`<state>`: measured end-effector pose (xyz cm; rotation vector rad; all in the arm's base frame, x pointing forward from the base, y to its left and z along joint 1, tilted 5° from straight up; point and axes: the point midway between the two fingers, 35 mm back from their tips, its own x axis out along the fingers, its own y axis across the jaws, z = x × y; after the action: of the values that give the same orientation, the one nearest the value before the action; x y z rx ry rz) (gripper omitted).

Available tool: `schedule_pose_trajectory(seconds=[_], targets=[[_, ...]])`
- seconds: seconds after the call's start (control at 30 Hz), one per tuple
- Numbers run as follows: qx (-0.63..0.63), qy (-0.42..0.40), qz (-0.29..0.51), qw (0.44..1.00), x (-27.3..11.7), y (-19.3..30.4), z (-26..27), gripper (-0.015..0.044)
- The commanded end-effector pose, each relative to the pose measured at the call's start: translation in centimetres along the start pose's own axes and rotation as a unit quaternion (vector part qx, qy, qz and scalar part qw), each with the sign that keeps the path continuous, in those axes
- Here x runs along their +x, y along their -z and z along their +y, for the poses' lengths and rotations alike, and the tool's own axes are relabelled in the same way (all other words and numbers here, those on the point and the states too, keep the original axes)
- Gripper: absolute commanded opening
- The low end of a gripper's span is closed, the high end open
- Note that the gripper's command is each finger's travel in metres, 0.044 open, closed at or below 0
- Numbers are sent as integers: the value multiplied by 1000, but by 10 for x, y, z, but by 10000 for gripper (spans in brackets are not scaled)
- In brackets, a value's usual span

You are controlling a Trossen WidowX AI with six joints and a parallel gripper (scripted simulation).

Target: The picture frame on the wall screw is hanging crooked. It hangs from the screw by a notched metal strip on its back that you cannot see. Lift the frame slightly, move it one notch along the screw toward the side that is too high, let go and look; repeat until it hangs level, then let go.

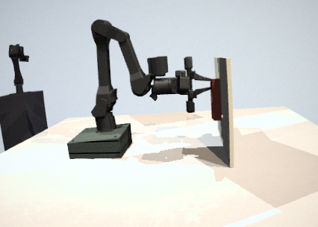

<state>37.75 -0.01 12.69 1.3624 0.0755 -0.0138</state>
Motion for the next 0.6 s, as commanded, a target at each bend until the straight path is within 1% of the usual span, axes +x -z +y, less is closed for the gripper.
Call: schedule_pose_trajectory(seconds=[0.0,0.57], targets=[[16,-1,0,1000,0,0,0,0],[64,0,1,998,0,0,-2,0]])
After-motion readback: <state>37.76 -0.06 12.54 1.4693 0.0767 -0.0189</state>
